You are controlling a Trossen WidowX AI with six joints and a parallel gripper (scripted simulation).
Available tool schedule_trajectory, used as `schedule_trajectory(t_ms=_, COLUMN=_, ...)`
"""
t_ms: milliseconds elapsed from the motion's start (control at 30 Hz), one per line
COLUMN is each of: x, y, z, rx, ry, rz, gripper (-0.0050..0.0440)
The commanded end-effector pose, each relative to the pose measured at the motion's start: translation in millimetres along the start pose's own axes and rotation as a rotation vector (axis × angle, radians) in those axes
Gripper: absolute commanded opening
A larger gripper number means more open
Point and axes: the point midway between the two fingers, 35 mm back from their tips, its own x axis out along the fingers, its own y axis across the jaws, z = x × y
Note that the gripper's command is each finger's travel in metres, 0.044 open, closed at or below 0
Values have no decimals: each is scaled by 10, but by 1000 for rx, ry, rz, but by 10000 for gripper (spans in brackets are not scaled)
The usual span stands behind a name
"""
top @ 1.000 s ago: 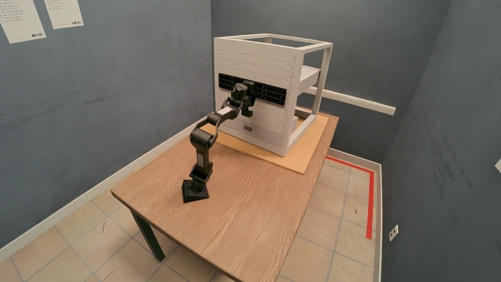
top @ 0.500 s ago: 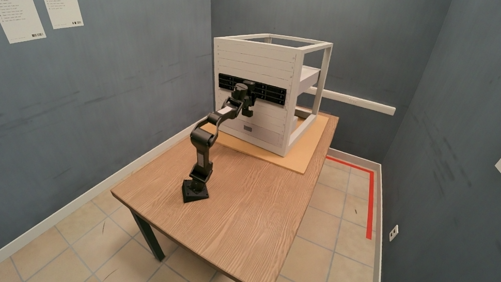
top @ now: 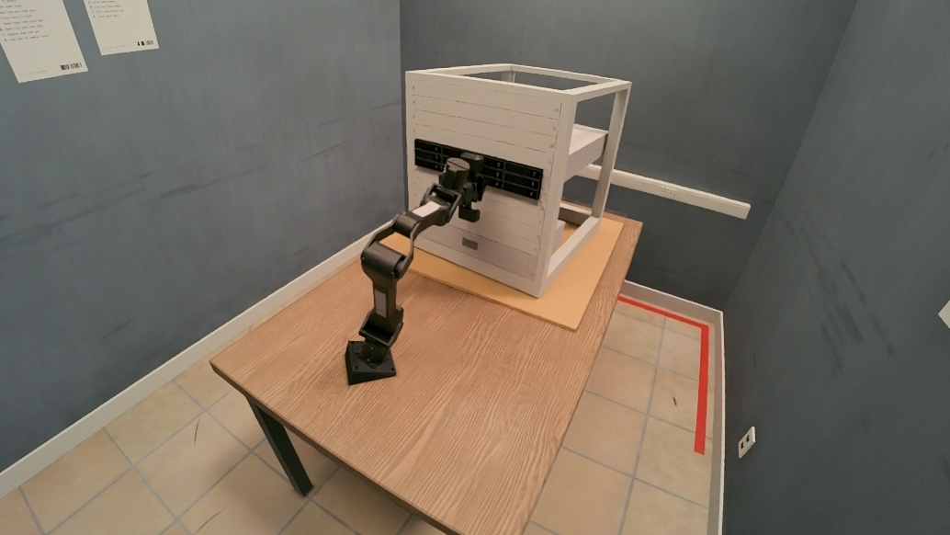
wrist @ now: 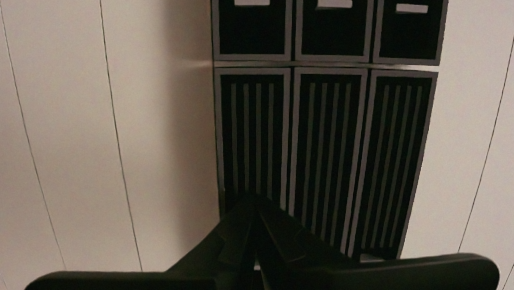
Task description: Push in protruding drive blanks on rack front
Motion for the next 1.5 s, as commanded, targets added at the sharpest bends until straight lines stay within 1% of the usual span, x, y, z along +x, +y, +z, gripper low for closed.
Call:
schedule_trajectory(t_ms=0, x=5, y=-111, z=-32, rx=9, ry=4, rz=-26, gripper=-50)
schedule_trajectory(t_ms=200, x=32, y=-112, z=-32, rx=9, ry=4, rz=-26, gripper=-50)
schedule_trajectory(t_ms=1200, x=32, y=-112, z=-32, rx=9, ry=4, rz=-26, gripper=-50)
schedule_trajectory(t_ms=1300, x=-3, y=-111, z=-32, rx=9, ry=4, rz=-26, gripper=-50)
schedule_trajectory(t_ms=1400, x=-111, y=-108, z=-31, rx=9, ry=4, rz=-26, gripper=-50)
schedule_trajectory(t_ms=1467, x=-111, y=-108, z=-31, rx=9, ry=4, rz=-26, gripper=-50)
